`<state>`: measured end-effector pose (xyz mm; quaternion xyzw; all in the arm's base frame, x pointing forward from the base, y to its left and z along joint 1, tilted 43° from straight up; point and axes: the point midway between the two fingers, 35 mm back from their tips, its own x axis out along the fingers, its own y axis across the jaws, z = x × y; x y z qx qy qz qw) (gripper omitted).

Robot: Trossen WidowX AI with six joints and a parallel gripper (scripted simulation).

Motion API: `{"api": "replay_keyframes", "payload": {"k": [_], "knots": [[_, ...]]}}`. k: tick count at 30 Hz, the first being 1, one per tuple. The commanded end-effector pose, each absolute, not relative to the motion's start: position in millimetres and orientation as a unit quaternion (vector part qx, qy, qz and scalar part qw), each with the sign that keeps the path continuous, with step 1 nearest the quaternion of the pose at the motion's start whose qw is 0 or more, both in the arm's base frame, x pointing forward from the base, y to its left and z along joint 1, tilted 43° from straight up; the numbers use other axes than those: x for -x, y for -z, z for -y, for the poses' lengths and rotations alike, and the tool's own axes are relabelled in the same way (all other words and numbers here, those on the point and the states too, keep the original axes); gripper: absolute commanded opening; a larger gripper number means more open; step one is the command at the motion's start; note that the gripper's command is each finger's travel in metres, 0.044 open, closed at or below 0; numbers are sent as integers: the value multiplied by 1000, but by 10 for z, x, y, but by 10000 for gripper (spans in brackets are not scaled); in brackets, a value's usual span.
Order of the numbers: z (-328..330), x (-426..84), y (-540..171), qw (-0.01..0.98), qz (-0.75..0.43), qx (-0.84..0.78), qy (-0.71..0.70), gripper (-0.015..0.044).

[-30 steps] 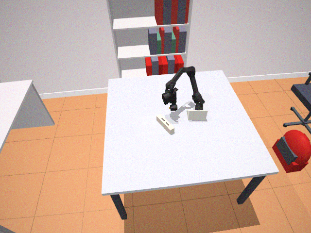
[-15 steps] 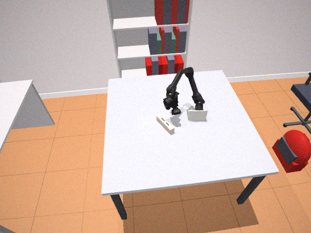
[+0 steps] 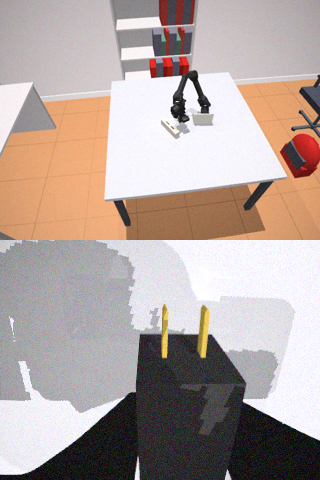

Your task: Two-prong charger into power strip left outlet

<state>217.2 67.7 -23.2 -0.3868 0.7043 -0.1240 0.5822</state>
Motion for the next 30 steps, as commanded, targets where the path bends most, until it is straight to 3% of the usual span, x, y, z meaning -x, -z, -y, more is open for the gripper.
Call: {"api": "replay_keyframes", "payload": {"k": [1, 30], "knots": [[-708, -2115, 332, 568, -710, 404, 104, 0], [-877, -2154, 619, 538, -713, 444, 60, 0]]}}
